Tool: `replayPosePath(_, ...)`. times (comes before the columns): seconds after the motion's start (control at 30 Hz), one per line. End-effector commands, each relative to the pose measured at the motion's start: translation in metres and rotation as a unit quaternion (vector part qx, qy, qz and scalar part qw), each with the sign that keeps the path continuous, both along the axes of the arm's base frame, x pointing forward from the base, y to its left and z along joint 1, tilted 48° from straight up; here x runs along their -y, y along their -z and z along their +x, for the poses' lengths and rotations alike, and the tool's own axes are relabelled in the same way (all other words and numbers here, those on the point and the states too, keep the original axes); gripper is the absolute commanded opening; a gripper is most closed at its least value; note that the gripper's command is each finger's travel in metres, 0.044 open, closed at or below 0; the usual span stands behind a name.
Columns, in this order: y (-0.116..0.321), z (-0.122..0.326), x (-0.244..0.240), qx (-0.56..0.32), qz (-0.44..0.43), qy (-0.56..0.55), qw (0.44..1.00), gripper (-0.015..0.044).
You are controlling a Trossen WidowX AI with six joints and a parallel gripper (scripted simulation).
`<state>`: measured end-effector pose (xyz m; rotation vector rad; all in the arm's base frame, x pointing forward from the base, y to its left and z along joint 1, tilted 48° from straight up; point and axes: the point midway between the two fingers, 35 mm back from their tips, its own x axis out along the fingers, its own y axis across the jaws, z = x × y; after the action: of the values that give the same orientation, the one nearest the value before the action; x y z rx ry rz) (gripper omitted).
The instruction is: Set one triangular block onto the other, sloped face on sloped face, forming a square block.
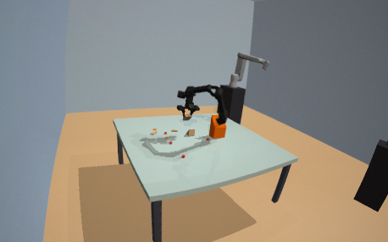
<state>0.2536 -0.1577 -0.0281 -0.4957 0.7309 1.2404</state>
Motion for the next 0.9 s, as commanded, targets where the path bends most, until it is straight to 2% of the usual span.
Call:
replayPosePath(0.0,0.013,-0.014,0.012,0.003,0.006,-0.002,1.0,0.0)
replayPosePath(0.37,0.044,-0.052,0.032,0.018,0.032,-0.011,0.999,0.0)
replayPosePath(0.53,0.046,-0.054,0.032,0.019,0.033,-0.011,0.999,0.0)
replayPosePath(0.87,0.063,-0.041,-0.008,0.019,0.033,-0.011,0.999,0.0)
